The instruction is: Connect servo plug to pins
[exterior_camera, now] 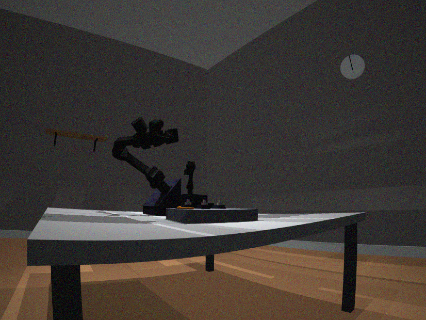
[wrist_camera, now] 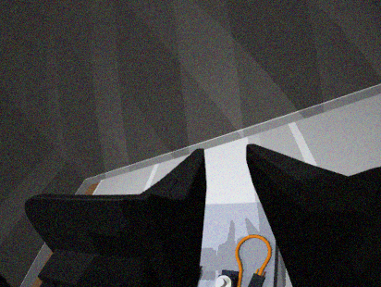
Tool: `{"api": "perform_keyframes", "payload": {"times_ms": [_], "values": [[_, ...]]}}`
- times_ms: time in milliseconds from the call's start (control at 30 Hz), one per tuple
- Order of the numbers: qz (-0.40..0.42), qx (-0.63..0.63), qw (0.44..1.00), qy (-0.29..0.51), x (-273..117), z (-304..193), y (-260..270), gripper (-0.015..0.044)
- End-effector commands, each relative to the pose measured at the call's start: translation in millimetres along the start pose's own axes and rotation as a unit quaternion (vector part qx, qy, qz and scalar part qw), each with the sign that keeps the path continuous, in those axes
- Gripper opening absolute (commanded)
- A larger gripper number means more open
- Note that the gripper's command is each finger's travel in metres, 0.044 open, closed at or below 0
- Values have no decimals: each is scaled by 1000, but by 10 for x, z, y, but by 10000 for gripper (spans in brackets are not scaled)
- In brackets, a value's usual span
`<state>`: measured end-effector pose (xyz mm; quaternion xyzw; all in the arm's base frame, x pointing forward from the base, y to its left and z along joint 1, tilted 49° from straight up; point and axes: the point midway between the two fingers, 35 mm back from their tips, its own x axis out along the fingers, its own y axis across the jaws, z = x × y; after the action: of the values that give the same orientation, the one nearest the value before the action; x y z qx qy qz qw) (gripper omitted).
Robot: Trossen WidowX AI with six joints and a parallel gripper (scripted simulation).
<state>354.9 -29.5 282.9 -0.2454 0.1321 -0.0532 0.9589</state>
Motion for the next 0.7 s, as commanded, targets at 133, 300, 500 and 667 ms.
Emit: {"api": "perform_keyframes", "payload": {"times_ms": [133, 300, 500, 667], "values": [[-2, -93, 994, 61, 149, -157, -30, 115], [5, -155, 983, 100, 238, -273, -40, 115], [18, -229, 962, 147, 332, -416, -52, 115], [34, -290, 939, 184, 401, -536, -62, 115]]}}
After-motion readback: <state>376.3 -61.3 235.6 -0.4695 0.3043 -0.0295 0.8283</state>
